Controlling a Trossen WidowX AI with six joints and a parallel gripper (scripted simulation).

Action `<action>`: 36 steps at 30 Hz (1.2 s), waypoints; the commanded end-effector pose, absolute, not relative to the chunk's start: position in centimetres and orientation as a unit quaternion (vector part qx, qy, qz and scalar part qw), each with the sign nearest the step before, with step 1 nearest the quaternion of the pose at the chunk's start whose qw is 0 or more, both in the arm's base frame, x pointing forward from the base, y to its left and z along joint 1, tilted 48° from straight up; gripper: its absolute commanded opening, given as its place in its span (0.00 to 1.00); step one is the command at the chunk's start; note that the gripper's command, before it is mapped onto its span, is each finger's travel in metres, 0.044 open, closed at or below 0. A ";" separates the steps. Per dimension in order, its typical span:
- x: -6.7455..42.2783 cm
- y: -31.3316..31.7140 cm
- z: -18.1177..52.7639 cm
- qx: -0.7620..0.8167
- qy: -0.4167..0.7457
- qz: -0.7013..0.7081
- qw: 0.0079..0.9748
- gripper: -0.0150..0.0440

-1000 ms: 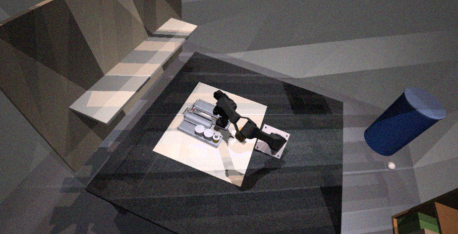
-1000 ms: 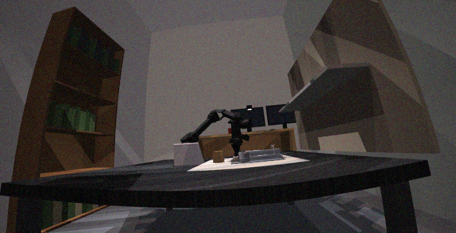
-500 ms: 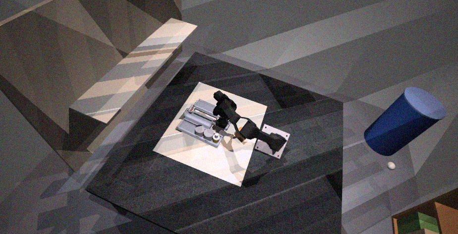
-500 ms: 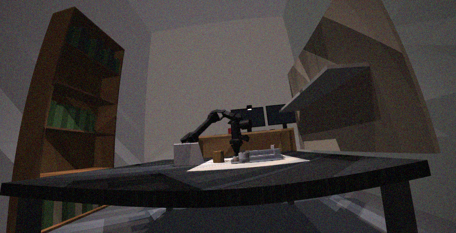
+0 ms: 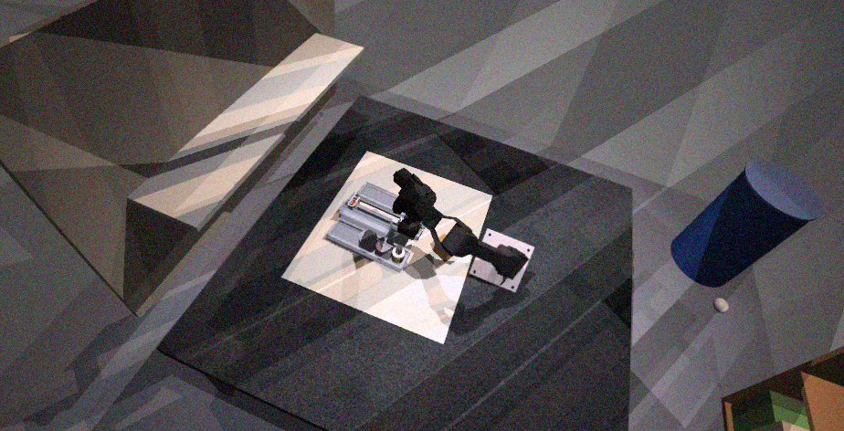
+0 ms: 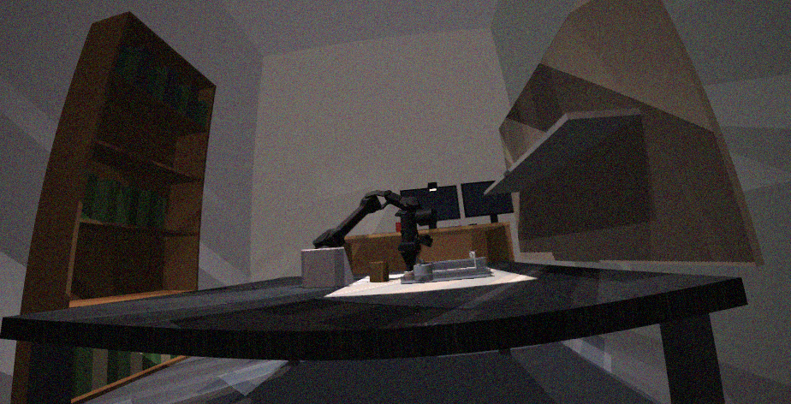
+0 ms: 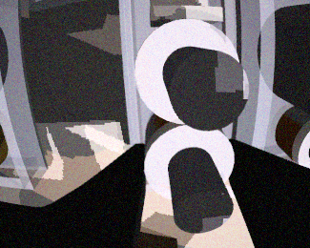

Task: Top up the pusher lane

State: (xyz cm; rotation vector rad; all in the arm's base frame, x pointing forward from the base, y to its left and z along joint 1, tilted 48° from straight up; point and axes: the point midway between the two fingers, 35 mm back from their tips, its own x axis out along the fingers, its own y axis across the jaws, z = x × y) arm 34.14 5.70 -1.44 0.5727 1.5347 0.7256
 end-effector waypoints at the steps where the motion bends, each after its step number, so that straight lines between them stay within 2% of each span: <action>1: 34.5 5.9 -1.4 0.251 0.662 0.319 0.630 0.25; 36: 33.9 5.8 -1.4 0.251 0.662 0.319 0.630 0.25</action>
